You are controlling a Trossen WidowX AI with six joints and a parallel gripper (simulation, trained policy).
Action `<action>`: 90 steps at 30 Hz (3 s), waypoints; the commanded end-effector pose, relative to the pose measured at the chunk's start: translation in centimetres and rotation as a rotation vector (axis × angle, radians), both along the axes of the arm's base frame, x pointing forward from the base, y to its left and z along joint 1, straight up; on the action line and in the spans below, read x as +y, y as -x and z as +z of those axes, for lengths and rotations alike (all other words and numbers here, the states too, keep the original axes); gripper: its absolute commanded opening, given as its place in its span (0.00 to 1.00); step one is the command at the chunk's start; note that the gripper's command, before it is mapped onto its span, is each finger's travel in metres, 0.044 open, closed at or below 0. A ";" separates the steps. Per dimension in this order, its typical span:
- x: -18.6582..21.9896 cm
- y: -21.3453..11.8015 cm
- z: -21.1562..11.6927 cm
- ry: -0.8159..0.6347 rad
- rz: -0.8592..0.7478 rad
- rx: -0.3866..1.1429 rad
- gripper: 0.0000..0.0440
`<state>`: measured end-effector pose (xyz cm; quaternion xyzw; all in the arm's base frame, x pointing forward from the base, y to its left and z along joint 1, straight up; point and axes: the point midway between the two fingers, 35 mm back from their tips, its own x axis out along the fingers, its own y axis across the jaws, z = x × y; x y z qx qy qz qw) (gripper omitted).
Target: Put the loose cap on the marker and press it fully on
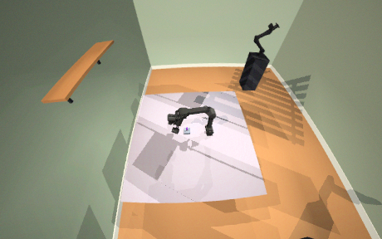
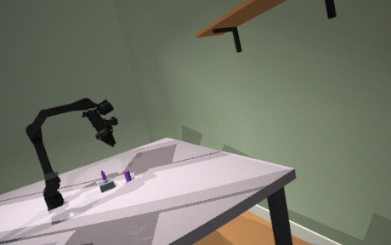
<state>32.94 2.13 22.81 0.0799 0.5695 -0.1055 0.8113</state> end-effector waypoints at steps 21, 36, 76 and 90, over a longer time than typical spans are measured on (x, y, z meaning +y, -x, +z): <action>-3.8 -1.6 -4.2 -0.056 -0.120 0.171 0.73; -5.9 -2.3 -6.7 -0.088 -0.164 0.252 0.72; -7.3 -2.1 -16.0 -0.144 -0.093 0.459 0.61; -7.6 -2.0 -15.4 -0.094 -0.044 0.440 0.10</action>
